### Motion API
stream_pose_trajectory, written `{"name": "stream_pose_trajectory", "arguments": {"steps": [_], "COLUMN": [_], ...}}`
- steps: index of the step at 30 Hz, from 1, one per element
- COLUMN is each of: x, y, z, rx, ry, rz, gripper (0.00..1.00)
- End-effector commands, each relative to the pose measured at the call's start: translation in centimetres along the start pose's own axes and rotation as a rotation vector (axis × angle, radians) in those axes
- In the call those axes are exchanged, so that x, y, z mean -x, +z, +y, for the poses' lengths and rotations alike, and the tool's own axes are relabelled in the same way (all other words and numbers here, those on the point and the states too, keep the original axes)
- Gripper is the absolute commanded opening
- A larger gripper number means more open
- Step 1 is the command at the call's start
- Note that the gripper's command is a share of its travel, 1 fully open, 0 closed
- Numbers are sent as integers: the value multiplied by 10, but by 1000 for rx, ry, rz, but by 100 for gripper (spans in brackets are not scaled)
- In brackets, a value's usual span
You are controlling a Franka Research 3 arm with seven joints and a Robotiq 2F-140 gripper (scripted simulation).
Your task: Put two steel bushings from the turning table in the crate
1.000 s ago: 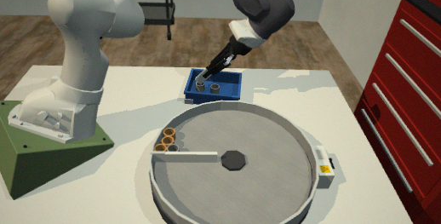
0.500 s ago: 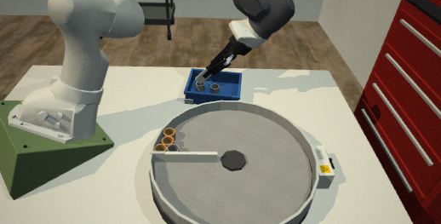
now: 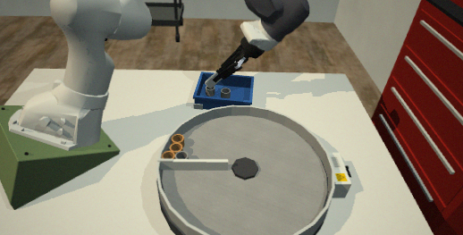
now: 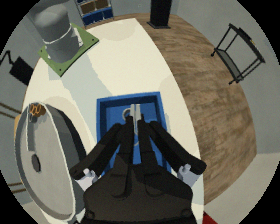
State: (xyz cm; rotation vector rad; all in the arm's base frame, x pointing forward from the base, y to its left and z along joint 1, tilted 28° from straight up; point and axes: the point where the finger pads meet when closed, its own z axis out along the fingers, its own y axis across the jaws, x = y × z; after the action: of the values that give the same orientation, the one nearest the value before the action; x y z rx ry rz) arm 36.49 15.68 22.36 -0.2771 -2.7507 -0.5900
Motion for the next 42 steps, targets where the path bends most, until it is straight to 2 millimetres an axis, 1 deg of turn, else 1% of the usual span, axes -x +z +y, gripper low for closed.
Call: {"name": "stream_pose_trajectory", "arguments": {"steps": [1, 42], "x": [1, 4], "y": [1, 5], "z": [-1, 0], "rx": [3, 3], "ry": [10, 10], "rz": [0, 0], "gripper": [0, 0]}}
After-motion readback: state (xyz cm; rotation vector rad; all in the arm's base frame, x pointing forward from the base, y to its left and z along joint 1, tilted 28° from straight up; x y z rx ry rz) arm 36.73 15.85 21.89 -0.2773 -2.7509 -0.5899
